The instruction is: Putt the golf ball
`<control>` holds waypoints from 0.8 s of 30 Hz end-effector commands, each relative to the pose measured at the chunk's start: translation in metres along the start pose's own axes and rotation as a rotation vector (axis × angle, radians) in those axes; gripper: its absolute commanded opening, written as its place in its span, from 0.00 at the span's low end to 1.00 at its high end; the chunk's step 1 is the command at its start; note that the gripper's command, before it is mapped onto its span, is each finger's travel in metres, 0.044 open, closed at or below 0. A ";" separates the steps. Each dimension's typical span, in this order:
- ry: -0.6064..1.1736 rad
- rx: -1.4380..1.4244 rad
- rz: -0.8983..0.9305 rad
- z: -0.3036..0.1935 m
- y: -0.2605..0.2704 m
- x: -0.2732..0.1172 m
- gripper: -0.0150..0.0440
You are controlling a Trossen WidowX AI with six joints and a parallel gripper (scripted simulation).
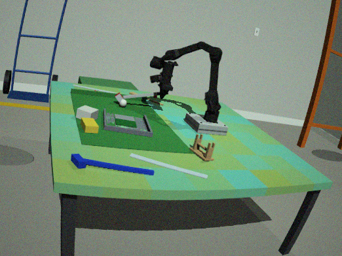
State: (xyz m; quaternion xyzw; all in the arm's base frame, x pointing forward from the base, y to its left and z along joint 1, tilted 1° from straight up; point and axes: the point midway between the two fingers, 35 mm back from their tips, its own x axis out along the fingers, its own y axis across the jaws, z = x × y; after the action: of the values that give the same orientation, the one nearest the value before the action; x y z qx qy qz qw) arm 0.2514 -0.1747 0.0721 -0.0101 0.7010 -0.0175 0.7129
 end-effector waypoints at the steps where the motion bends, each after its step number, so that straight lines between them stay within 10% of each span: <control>1: -0.006 -0.004 0.007 -0.004 0.054 0.001 0.25; 24: -0.006 -0.005 0.009 -0.008 0.069 -0.058 0.25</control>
State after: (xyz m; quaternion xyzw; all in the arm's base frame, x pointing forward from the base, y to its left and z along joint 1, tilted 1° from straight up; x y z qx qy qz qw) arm 0.2441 -0.1037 0.1174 -0.0104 0.6997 -0.0105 0.7143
